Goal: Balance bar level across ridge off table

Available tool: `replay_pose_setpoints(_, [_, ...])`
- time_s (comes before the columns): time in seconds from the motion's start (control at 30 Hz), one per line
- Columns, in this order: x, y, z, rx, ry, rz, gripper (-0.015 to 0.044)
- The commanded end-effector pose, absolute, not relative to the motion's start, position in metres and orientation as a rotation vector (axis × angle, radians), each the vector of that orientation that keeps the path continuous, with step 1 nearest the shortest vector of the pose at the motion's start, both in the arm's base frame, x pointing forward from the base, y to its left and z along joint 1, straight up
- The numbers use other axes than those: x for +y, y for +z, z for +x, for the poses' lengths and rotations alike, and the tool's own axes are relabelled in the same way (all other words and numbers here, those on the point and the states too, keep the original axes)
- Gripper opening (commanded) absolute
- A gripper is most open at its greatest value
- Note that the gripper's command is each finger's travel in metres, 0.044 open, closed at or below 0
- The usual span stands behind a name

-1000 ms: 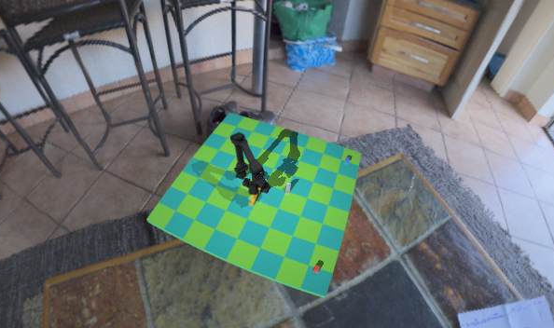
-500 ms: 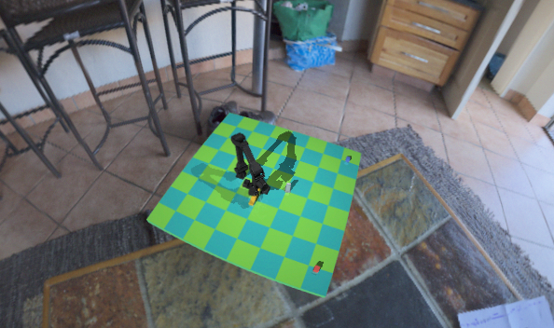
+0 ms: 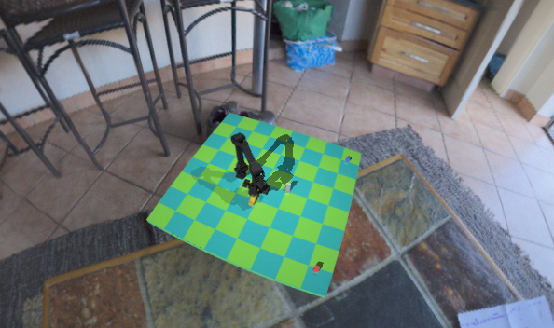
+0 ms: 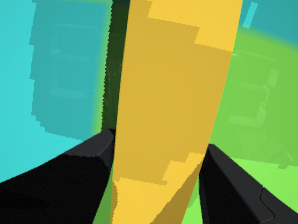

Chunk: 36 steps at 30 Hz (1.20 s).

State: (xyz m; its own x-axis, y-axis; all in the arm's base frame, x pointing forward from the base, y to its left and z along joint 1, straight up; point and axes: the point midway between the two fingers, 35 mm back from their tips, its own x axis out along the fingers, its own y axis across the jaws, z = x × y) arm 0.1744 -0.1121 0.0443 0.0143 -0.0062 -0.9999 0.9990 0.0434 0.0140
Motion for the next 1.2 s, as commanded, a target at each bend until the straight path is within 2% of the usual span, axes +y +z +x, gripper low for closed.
replay_pose_setpoints(0.0, [-0.112, 0.044, 0.174, 1.214, -1.170, 1.179, 0.0131])
replay_pose_setpoints(0.13, [-0.112, 0.044, 0.174, 1.214, -1.170, 1.179, 0.0104])
replay_pose_setpoints(0.27, [-0.113, 0.050, 0.176, 1.214, -1.170, 1.179, 0.0000])
replay_pose_setpoints(1.17, [-0.116, 0.118, 0.180, 1.213, -1.169, 1.176, 0.0000])
